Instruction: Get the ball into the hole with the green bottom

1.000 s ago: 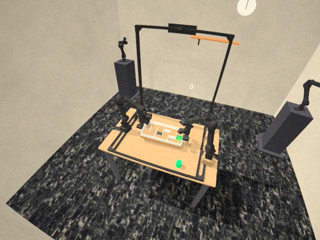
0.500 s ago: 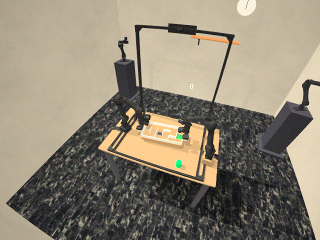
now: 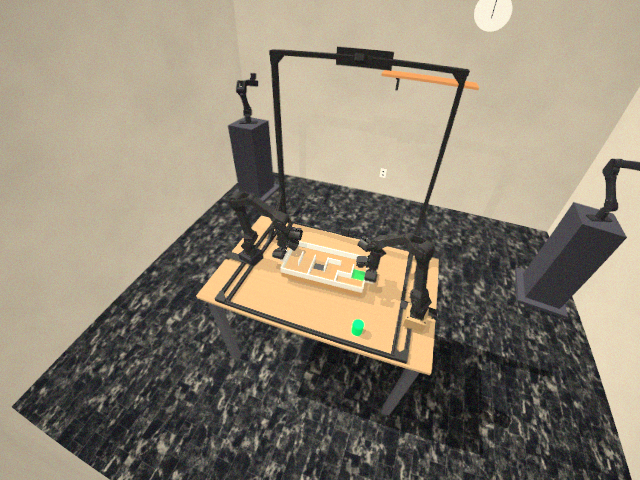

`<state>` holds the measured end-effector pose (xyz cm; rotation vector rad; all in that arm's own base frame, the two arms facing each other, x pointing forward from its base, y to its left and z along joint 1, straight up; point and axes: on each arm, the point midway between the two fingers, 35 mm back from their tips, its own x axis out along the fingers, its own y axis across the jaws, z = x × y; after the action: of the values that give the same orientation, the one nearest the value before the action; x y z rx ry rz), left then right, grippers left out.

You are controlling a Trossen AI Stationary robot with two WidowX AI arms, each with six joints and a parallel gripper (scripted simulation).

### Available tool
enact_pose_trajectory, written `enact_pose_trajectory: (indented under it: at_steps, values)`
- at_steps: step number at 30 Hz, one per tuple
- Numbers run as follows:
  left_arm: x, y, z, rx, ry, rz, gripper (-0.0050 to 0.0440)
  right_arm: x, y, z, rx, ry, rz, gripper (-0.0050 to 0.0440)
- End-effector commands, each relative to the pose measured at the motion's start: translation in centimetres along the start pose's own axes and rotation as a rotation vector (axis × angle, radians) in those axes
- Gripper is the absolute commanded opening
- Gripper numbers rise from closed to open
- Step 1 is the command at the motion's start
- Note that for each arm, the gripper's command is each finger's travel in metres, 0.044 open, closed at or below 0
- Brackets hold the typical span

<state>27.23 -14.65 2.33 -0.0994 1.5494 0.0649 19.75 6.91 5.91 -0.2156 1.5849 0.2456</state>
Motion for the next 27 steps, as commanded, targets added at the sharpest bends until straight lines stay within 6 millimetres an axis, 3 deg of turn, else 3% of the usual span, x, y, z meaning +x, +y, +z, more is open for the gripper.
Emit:
enact_pose_trajectory:
  at_steps: [1, 10, 20, 27]
  values:
    - [0.2, 0.0, -0.3, 0.0, -0.023, -0.008, 0.002, -0.6, 0.0, 0.2, -0.001, 0.019, 0.009, 0.002]
    - [0.5, -0.1, -0.3, 0.0, -0.033, 0.028, 0.002, -0.8, 0.1, 0.3, -0.001, 0.028, -0.028, 0.002]
    - [-1.6, -0.3, 0.1, -0.001, 0.054, 0.052, 0.002, 1.3, 0.2, 0.0, -0.001, -0.058, -0.052, 0.002]
    - [-1.7, -0.3, 0.1, 0.0, 0.058, 0.058, 0.002, 1.4, 0.2, -0.1, -0.001, -0.062, -0.058, 0.002]
